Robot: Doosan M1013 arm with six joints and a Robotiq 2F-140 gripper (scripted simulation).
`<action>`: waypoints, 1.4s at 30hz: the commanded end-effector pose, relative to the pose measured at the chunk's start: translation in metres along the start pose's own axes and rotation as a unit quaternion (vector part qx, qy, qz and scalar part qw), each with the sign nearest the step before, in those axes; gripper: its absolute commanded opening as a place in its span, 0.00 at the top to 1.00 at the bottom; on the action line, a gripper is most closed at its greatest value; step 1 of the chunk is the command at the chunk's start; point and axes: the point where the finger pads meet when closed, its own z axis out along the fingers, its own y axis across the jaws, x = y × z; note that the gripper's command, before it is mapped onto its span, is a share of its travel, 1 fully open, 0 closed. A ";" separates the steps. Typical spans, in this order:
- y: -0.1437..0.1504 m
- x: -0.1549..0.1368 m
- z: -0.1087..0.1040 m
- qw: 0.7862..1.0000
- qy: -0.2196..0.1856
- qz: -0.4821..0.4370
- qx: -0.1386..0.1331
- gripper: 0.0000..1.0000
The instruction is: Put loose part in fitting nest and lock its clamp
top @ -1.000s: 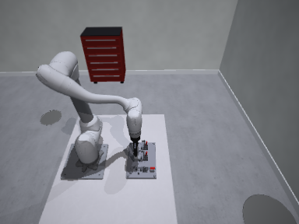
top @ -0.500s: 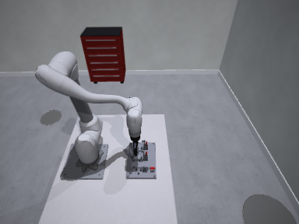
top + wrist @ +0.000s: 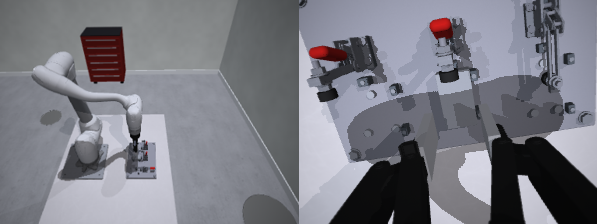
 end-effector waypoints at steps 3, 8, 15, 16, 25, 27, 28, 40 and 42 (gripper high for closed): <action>0.000 0.000 -0.022 1.000 0.000 0.000 0.000 0.65; 0.000 0.000 -0.057 1.000 0.000 0.000 0.000 0.65; 0.000 0.000 -0.073 1.000 0.000 0.000 0.000 0.65; 0.000 0.000 -0.073 1.000 0.000 0.000 0.000 0.65; 0.000 0.006 -0.073 1.000 0.000 0.000 0.000 0.65; 0.000 0.010 -0.073 1.000 0.000 0.000 0.000 0.65; 0.000 0.013 -0.073 1.000 0.000 0.000 0.000 0.65; 0.000 0.052 -0.073 1.000 0.000 0.000 0.000 0.65; 0.000 0.060 -0.073 1.000 0.000 0.000 0.000 0.65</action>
